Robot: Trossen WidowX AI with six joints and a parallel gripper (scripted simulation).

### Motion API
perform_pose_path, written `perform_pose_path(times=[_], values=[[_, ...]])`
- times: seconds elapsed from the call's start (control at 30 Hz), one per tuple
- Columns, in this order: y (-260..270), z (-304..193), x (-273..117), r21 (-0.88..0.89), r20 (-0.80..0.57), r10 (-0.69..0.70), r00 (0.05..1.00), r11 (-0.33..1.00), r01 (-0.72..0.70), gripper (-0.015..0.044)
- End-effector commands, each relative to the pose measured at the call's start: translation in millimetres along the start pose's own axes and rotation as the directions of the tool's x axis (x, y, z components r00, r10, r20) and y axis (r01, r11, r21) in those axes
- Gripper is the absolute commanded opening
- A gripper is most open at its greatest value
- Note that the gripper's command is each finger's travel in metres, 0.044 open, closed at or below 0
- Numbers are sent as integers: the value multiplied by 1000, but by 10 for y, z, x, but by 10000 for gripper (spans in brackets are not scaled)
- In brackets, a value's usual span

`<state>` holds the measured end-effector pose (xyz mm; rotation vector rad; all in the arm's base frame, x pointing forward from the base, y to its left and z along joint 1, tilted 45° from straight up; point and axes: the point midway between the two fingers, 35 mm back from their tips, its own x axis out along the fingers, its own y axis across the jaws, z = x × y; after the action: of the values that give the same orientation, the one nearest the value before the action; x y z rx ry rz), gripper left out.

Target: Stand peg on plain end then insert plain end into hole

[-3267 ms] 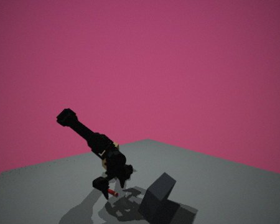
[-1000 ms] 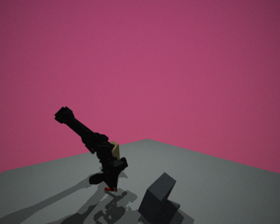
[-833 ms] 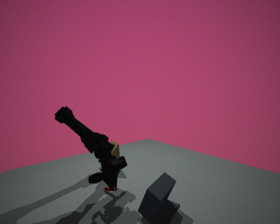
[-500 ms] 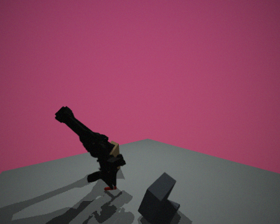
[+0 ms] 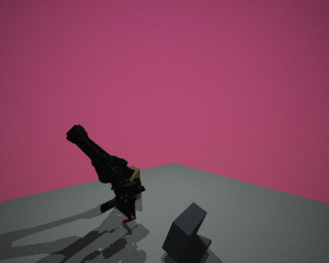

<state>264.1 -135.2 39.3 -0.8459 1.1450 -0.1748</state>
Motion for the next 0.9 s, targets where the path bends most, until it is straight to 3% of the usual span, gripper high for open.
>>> perform_pose_path(times=[0.0, 0.87], values=[[8, -17, -23, -5, 36, 2, 999, 1000, -2, 49], [8, -121, -163, -8, 258, 3, 966, 1000, -1, 49]])
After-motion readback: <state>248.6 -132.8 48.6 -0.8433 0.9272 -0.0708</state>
